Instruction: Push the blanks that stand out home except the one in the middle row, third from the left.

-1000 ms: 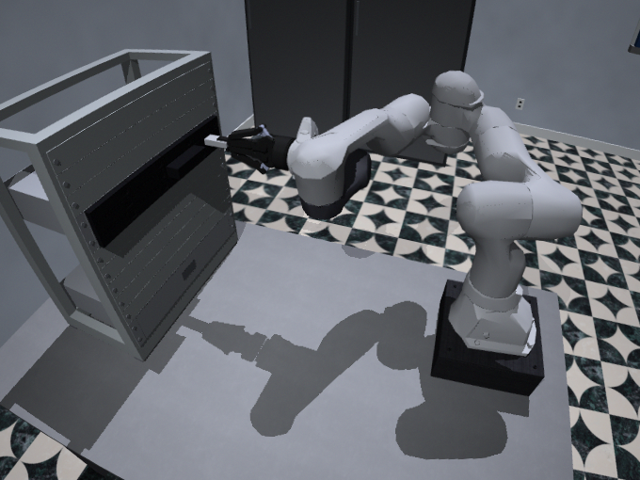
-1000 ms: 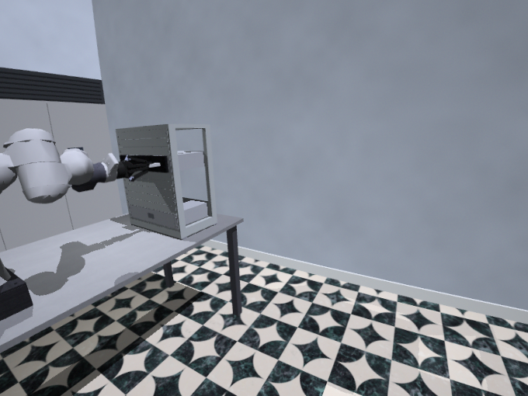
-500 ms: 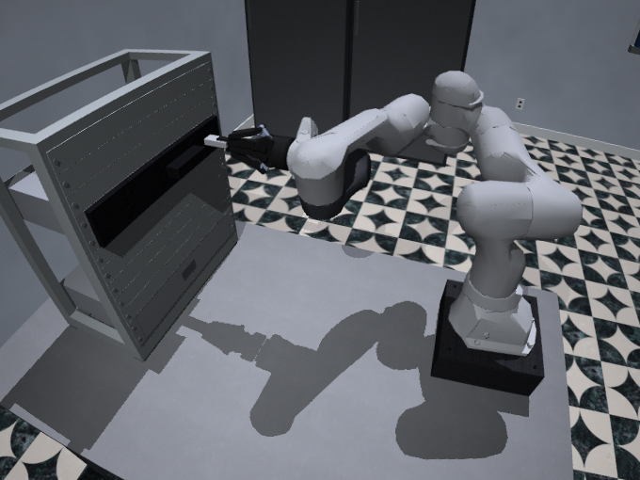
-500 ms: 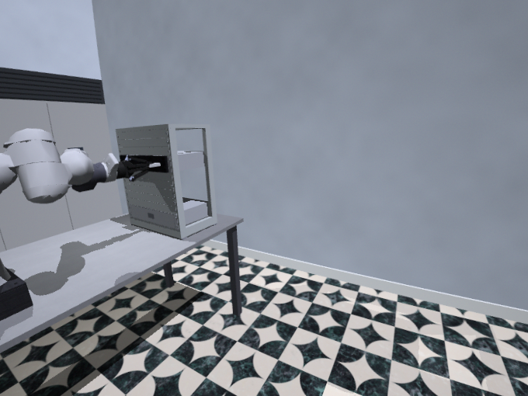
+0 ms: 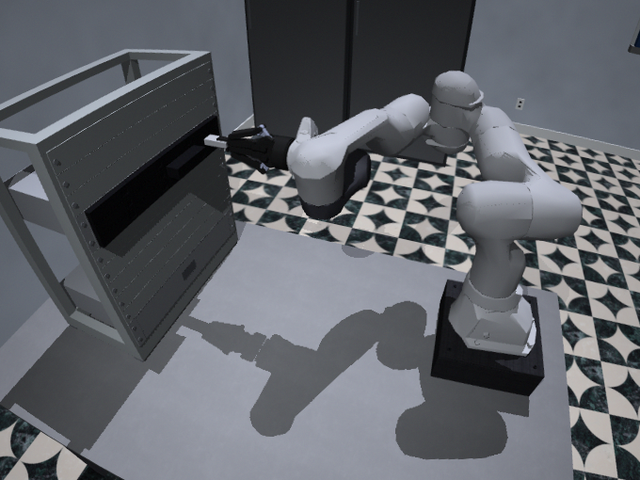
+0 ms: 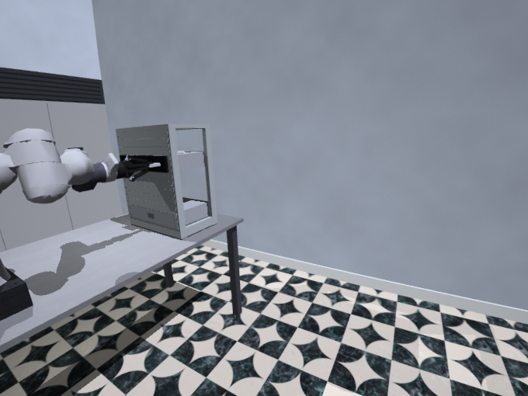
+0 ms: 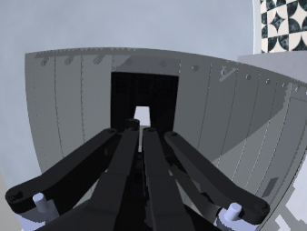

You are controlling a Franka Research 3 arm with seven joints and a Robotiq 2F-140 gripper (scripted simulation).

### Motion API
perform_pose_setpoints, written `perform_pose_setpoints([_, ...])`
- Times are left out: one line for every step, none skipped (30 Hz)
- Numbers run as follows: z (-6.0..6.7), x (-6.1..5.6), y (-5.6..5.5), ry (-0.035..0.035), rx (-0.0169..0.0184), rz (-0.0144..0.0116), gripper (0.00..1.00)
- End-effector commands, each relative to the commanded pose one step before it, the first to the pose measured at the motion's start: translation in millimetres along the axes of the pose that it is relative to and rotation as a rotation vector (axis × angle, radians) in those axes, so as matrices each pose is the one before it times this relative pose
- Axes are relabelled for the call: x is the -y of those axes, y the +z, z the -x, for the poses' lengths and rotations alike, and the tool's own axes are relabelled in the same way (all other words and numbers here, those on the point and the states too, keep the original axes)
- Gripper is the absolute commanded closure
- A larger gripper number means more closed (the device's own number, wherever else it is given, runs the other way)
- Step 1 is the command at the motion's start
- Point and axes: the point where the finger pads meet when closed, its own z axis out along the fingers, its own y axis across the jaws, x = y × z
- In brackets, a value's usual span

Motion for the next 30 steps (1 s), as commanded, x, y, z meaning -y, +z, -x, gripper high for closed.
perform_pose_setpoints([3.92,-3.43,2.46,0.00141,0.01079,0.00617,1.00])
perform_pose_setpoints([0.00,0.00,0.00,0.00000,0.00000,0.00000,1.00])
perform_pose_setpoints([0.00,0.00,0.00,0.00000,0.00000,0.00000,1.00])
perform_pose_setpoints([0.00,0.00,0.00,0.00000,0.00000,0.00000,1.00])
perform_pose_setpoints([0.00,0.00,0.00,0.00000,0.00000,0.00000,1.00])
perform_pose_setpoints([0.00,0.00,0.00,0.00000,0.00000,0.00000,1.00])
perform_pose_setpoints([0.00,0.00,-0.05,0.00000,0.00000,0.00000,1.00])
perform_pose_setpoints([0.00,0.00,0.00,0.00000,0.00000,0.00000,1.00])
perform_pose_setpoints([0.00,0.00,0.00,0.00000,0.00000,0.00000,1.00])
perform_pose_setpoints([0.00,0.00,-0.31,0.00000,0.00000,0.00000,1.00])
perform_pose_setpoints([-0.01,0.00,-0.78,0.00000,0.00000,0.00000,1.00])
perform_pose_setpoints([-0.01,-0.01,-1.38,0.00000,0.00000,0.00000,1.00])
perform_pose_setpoints([-0.01,-0.01,-2.08,0.00001,0.00000,0.00000,1.00])
perform_pose_setpoints([-0.02,-0.01,-2.82,0.00000,0.00000,0.00000,1.00])
perform_pose_setpoints([-0.03,-0.02,-3.55,0.00000,0.00000,0.00000,1.00])
perform_pose_setpoints([-0.03,-0.02,-4.25,0.00000,0.00000,0.00000,1.00])
perform_pose_setpoints([-0.04,-0.02,-4.87,0.00000,0.00000,0.00000,1.00])
perform_pose_setpoints([-0.04,-0.02,-5.39,0.00000,0.00000,0.00000,1.00])
perform_pose_setpoints([-0.04,-0.03,-5.80,0.00000,0.00000,0.00000,1.00])
perform_pose_setpoints([-0.05,-0.03,-6.06,0.00000,0.00000,0.00000,1.00])
perform_pose_setpoints([-0.05,-0.03,-6.17,0.00000,0.00000,0.00000,1.00])
perform_pose_setpoints([-0.05,-0.03,-6.12,0.00000,0.00000,0.00000,1.00])
perform_pose_setpoints([-0.05,-0.03,-5.92,0.00000,0.00000,0.00000,1.00])
perform_pose_setpoints([-0.04,-0.02,-5.56,0.00000,0.00000,0.00000,1.00])
perform_pose_setpoints([0.00,0.00,0.00,0.00000,0.00000,0.00000,1.00])
perform_pose_setpoints([0.00,0.00,0.00,0.00000,0.00000,0.00000,1.00])
perform_pose_setpoints([-0.04,-0.02,-5.06,0.00000,0.00000,0.00000,1.00])
perform_pose_setpoints([-0.03,-0.02,-4.45,0.00000,0.00000,0.00000,1.00])
perform_pose_setpoints([-0.03,-0.02,-3.75,0.00000,0.00000,0.00000,1.00])
perform_pose_setpoints([-0.02,-0.01,-2.99,0.00000,0.00000,0.00000,1.00])
